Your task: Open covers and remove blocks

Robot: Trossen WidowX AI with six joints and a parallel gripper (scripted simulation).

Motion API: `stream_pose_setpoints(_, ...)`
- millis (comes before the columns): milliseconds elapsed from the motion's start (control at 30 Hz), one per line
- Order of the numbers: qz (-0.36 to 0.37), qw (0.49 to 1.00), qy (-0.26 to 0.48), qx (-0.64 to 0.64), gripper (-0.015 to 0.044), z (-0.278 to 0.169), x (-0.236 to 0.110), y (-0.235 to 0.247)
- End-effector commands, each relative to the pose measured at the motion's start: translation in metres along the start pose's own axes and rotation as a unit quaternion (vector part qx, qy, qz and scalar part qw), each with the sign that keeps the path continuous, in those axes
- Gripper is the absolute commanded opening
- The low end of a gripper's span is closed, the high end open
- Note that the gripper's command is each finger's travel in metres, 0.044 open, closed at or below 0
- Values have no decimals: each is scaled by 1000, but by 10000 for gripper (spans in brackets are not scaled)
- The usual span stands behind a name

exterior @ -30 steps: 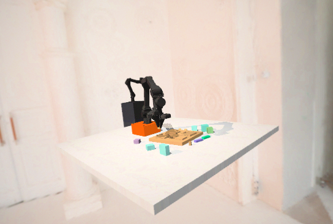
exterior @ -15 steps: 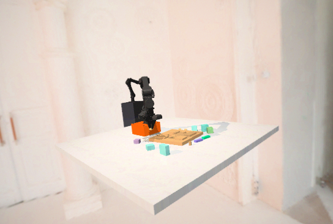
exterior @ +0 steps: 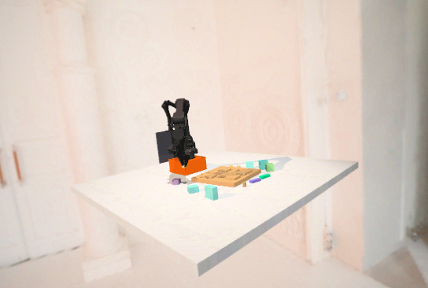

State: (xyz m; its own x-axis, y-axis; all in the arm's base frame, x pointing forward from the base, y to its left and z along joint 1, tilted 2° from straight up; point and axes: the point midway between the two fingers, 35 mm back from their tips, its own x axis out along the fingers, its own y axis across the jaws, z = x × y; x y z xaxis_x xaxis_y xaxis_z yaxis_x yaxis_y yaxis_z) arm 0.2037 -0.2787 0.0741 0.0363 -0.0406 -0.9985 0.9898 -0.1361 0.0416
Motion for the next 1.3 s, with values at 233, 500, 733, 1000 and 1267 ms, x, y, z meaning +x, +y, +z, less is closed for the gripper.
stream_pose_setpoints(233,2,1000,1,-5,80,3,12,-2)
stream_pose_setpoints(500,2,1000,1,-5,80,4,25,-1)
stream_pose_setpoints(733,2,1000,1,-5,80,4,37,0)
stream_pose_setpoints(1000,2,1000,1,-5,80,5,50,0)
stream_pose_setpoints(1267,2,1000,1,-5,80,4,63,0)
